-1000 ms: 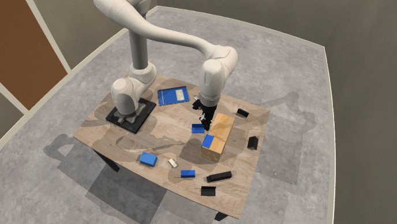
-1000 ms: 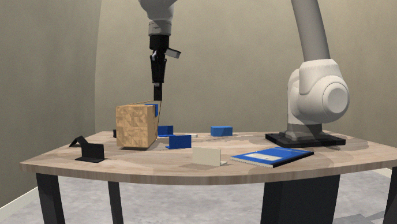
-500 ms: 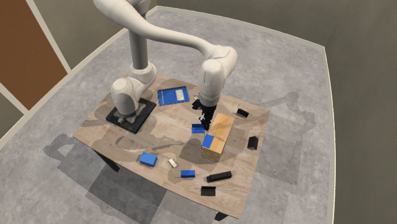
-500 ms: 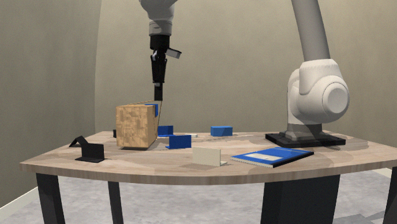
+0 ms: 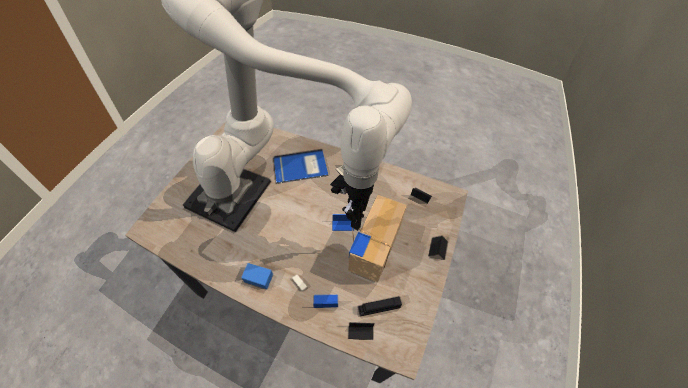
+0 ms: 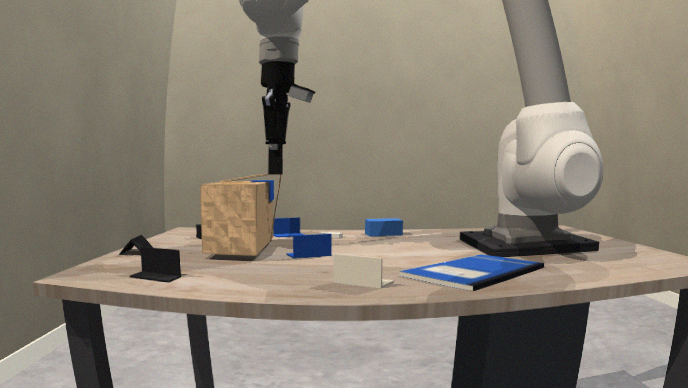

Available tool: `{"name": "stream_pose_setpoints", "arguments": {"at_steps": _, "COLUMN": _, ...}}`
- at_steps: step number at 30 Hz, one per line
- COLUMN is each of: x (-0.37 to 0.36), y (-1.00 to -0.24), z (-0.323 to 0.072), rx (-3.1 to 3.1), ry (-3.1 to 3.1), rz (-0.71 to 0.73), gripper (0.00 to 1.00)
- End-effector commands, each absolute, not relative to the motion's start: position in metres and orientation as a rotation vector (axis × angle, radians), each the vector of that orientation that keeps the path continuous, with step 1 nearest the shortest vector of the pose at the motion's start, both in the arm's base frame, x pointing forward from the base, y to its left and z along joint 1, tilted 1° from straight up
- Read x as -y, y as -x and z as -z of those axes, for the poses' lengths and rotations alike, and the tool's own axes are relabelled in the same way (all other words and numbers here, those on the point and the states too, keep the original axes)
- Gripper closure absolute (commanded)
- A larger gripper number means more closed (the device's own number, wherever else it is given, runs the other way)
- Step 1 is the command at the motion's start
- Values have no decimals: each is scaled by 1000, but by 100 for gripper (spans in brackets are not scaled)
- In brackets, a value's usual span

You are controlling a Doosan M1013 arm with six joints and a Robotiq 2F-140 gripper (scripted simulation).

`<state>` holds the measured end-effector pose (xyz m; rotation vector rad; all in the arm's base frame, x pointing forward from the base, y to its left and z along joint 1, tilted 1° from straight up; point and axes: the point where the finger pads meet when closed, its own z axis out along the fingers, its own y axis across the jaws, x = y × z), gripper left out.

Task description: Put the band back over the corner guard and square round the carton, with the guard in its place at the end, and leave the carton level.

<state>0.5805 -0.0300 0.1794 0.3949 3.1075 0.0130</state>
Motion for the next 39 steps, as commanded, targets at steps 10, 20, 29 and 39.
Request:
{"name": "stream_pose_setpoints", "arguments": {"at_steps": 10, "x": 57, "y": -580, "z": -180, "rx": -3107, "ry": -395, "rz": -14, "gripper": 90}}
{"name": "stream_pose_setpoints", "arguments": {"at_steps": 20, "x": 71, "y": -580, "z": -180, "rx": -3107, "ry": -395, "rz": -14, "gripper": 90}}
{"name": "stream_pose_setpoints", "arguments": {"at_steps": 29, "x": 75, "y": -580, "z": -180, "rx": -3107, "ry": -395, "rz": -14, "gripper": 90}}
{"name": "stream_pose_setpoints", "arguments": {"at_steps": 39, "x": 75, "y": -580, "z": -180, "rx": -3107, "ry": -395, "rz": -14, "gripper": 90}}
